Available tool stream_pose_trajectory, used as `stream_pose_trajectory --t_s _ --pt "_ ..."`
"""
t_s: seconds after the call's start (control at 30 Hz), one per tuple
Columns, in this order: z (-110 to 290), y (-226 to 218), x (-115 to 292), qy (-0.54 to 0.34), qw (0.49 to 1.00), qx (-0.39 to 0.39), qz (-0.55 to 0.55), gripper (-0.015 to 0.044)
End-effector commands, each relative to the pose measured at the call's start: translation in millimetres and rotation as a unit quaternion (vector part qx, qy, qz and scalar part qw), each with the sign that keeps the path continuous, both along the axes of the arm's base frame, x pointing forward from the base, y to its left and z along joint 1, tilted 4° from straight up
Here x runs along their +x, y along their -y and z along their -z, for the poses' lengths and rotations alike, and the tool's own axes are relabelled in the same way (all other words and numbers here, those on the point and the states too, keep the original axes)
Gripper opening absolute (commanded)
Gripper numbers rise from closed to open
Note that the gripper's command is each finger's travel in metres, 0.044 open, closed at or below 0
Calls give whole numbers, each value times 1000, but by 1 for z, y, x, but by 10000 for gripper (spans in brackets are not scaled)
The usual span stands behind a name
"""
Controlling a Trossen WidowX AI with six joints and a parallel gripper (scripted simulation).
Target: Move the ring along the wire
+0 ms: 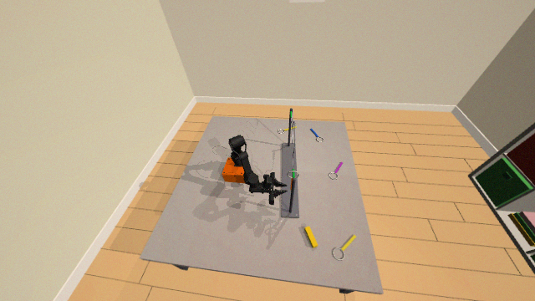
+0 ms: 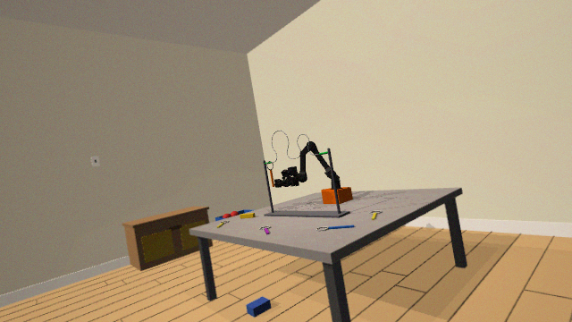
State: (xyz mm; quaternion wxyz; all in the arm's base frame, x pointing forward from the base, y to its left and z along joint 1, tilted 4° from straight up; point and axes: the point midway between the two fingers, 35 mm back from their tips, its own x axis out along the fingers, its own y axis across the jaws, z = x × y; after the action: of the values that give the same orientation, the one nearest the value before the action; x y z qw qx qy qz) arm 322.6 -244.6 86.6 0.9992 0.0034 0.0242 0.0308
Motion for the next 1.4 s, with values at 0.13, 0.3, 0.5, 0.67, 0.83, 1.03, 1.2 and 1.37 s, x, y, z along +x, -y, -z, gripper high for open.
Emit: stream_pose_trajectory --t_s 0.13,0.3,0.5,0.67,0.83,1.03,1.2,1.37 --pt "1 1 14 0 1000 0 3 160" --pt "1 1 22 0 1000 0 3 160" --pt "1 0 32 1 1000 0 3 160" --pt "1 0 40 1 1000 0 3 160" --pt "1 -2 48 2 1000 0 3 160" --pt "1 -3 58 3 1000 0 3 160" --pt "1 -4 61 3 1000 1 3 160" --pt "1 -4 61 3 1000 1 3 160"
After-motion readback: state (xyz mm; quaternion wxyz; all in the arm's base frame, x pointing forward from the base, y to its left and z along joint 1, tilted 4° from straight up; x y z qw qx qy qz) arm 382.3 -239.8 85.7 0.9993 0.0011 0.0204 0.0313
